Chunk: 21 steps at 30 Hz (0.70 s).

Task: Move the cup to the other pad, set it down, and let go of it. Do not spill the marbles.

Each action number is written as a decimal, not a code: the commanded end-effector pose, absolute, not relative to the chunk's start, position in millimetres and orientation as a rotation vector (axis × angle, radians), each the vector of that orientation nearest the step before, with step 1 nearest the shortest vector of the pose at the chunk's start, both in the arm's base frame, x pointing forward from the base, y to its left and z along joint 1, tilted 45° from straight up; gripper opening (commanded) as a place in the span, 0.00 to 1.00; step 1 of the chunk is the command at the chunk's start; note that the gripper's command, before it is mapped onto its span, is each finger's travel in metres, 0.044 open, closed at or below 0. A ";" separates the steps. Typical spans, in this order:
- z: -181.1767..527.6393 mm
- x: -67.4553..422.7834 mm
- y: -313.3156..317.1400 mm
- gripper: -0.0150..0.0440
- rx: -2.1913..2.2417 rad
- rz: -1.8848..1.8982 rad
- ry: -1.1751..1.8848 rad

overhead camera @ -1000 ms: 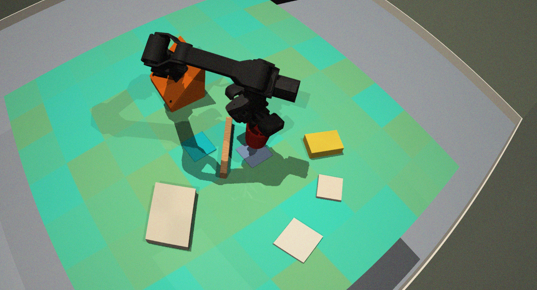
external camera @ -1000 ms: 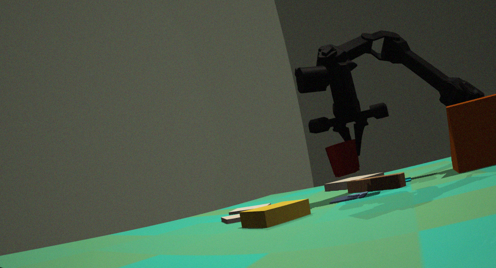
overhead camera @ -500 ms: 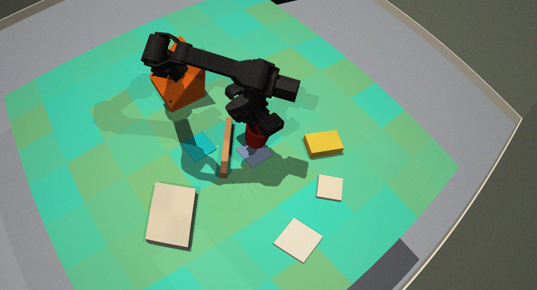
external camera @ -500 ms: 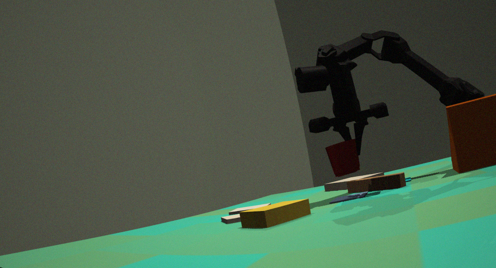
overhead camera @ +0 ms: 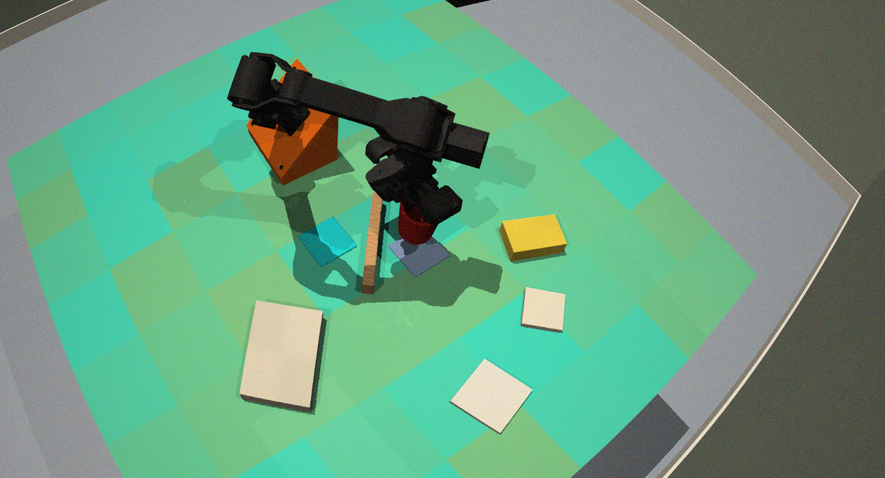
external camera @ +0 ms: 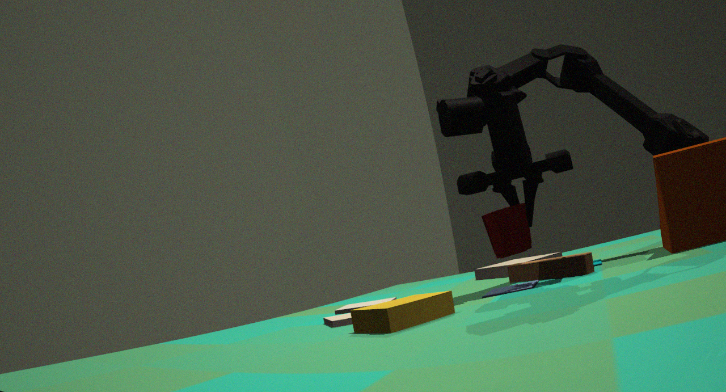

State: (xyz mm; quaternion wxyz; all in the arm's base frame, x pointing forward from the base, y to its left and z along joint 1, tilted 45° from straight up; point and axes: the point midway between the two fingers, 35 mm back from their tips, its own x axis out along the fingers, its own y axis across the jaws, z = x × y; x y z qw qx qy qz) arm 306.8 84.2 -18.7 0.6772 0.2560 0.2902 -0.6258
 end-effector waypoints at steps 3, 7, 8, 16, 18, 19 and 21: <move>-11.7 301.3 78.8 0.25 0.579 -1.401 0.652; -7.7 296.8 74.6 0.25 0.579 -1.401 0.652; -6.8 295.7 73.5 0.25 0.579 -1.401 0.652; 1.1 286.9 65.3 0.25 0.579 -1.402 0.652; 3.1 284.6 63.2 0.25 0.579 -1.402 0.652; 4.0 283.5 62.2 0.25 0.579 -1.402 0.652; 6.0 281.3 60.2 0.25 0.579 -1.402 0.652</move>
